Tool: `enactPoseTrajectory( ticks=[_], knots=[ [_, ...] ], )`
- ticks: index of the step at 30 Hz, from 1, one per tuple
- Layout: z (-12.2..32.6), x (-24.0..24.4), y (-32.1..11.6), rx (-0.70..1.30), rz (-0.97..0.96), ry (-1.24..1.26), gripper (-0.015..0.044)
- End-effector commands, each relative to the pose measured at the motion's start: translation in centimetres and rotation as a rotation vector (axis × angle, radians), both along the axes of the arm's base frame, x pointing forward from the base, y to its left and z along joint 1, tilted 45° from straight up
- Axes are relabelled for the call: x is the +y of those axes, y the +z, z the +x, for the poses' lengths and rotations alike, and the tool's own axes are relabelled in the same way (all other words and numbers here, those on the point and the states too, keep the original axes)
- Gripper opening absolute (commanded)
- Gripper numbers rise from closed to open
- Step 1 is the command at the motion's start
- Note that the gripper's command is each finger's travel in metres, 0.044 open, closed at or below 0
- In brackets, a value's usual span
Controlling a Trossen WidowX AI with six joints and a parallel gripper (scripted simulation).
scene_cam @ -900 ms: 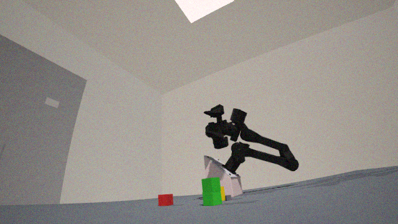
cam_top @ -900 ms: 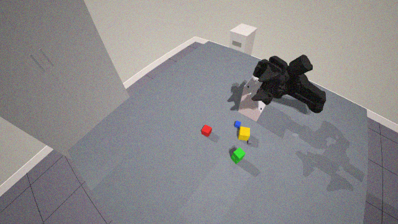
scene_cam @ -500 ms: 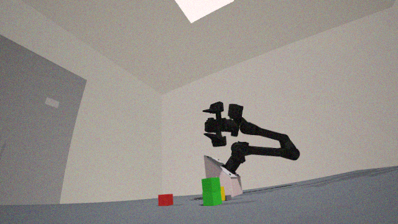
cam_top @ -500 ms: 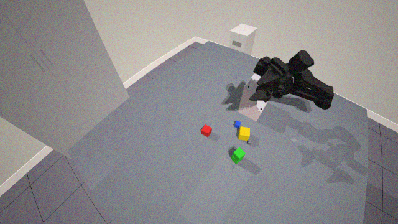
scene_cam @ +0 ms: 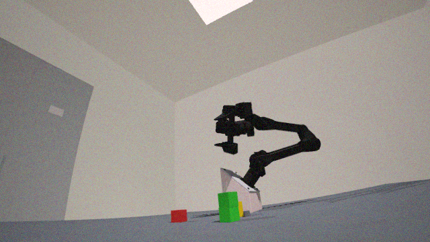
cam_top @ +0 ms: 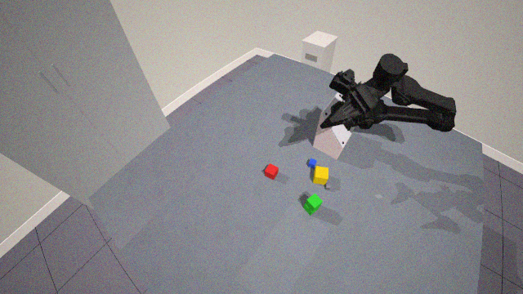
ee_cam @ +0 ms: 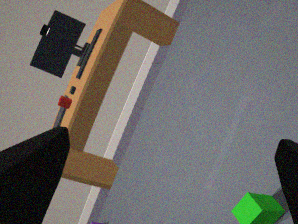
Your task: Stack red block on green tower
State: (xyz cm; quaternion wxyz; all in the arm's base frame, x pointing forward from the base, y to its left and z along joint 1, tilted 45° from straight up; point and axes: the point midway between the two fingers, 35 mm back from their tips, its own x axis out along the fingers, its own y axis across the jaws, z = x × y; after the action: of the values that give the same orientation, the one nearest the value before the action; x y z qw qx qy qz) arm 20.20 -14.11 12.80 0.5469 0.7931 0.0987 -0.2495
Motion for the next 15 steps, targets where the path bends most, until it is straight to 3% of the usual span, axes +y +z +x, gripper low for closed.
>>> enactPoseTrajectory(
  ticks=[1, 15],
  knots=[
    [0.7, -0.5, -0.2, 0.061, -0.058, 0.086, 0.044],
    [3.1, -1.8, -2.6, 0.227, -0.214, 0.436, 0.044]
  ],
)
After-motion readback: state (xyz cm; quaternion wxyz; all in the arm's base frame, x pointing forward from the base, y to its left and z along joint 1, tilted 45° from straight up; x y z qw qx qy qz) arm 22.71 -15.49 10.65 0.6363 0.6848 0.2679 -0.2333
